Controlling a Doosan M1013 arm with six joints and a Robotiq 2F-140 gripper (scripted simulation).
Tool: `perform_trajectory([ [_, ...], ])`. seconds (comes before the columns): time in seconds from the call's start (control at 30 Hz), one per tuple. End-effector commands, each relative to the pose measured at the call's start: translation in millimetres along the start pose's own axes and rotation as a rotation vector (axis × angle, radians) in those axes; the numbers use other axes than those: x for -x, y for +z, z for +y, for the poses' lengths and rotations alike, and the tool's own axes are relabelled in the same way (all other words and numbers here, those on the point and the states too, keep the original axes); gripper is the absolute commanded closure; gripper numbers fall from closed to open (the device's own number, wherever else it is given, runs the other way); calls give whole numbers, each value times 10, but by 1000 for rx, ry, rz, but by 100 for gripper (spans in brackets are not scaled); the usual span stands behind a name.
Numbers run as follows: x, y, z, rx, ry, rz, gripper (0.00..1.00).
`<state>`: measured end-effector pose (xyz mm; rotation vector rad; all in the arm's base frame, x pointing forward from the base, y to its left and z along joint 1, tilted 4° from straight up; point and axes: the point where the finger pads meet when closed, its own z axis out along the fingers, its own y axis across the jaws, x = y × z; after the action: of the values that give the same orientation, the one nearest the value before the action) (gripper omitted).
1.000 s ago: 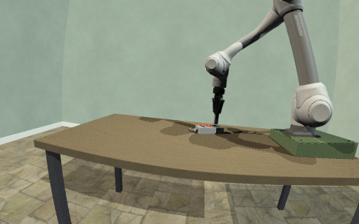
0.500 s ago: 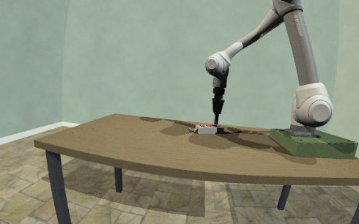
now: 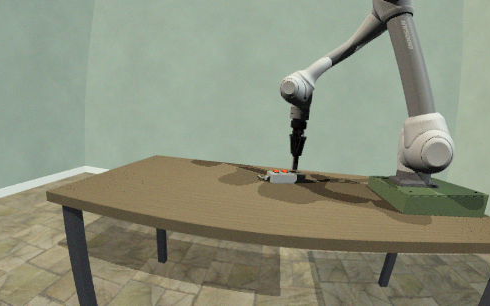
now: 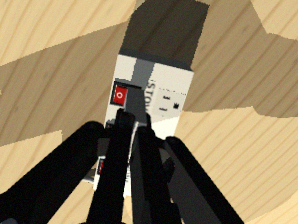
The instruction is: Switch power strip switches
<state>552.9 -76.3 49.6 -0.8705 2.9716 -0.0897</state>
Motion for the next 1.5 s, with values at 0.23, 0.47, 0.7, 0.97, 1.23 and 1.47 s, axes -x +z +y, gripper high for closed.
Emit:
perform_trajectory([
  [0.23,0,-1,0,0,0,0,100],
  [0.47,0,-1,0,0,0,0,100],
  [0.7,0,0,0,0,0,0,100],
  [0.97,0,15,0,0,0,0,100],
  [1.23,0,52,0,0,0,0,100],
  [1.47,0,74,0,0,0,0,100],
])
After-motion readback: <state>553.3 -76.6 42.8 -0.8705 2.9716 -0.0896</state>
